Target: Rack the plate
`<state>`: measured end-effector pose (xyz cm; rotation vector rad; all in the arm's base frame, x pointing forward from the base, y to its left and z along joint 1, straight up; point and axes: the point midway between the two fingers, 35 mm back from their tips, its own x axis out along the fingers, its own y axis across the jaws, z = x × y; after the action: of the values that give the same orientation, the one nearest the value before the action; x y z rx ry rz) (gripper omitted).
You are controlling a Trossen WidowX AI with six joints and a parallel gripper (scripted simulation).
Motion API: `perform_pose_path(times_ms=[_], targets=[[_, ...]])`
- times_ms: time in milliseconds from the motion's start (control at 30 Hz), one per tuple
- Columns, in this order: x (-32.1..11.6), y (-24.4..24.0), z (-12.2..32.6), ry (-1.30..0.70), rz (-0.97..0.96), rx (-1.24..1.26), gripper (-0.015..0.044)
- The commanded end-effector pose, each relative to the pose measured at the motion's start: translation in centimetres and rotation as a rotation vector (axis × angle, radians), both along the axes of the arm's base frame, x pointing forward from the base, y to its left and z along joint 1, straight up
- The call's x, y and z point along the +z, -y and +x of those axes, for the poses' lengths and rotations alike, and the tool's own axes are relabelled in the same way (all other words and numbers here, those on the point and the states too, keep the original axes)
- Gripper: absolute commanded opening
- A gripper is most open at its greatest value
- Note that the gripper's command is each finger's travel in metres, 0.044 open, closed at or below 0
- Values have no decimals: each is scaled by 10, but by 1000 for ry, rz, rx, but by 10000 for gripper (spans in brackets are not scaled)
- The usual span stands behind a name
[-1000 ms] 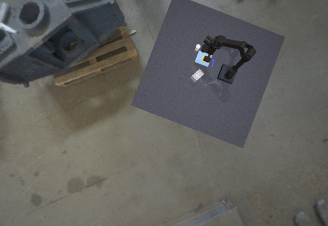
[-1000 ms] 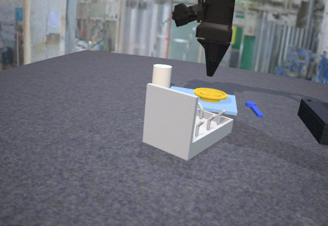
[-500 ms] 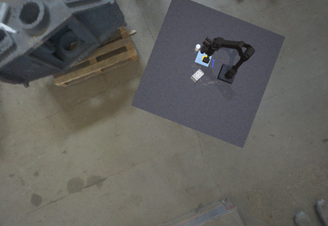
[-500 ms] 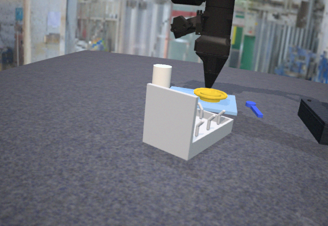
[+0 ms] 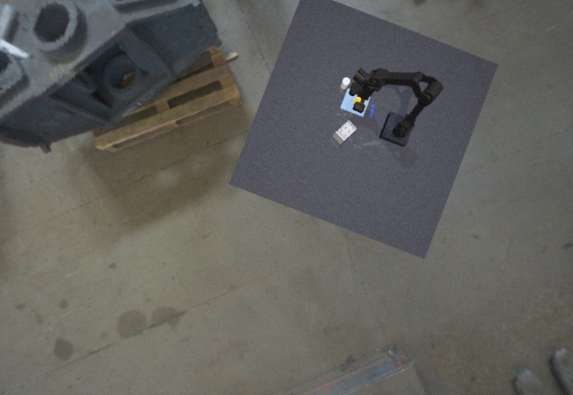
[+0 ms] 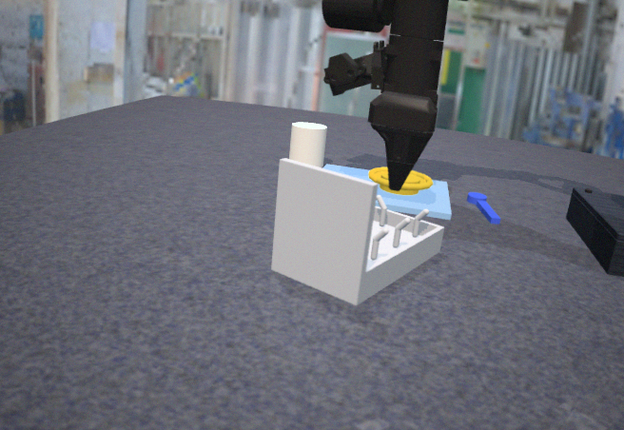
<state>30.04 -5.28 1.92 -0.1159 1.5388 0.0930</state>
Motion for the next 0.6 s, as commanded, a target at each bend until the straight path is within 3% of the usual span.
perform_pose_path(times_ms=[0,300,567], targets=[[-8,-1,-3,-5,5,3,400],[-8,-1,-3,-5,5,3,394],[-8,-1,-3,-5,5,3,340]])
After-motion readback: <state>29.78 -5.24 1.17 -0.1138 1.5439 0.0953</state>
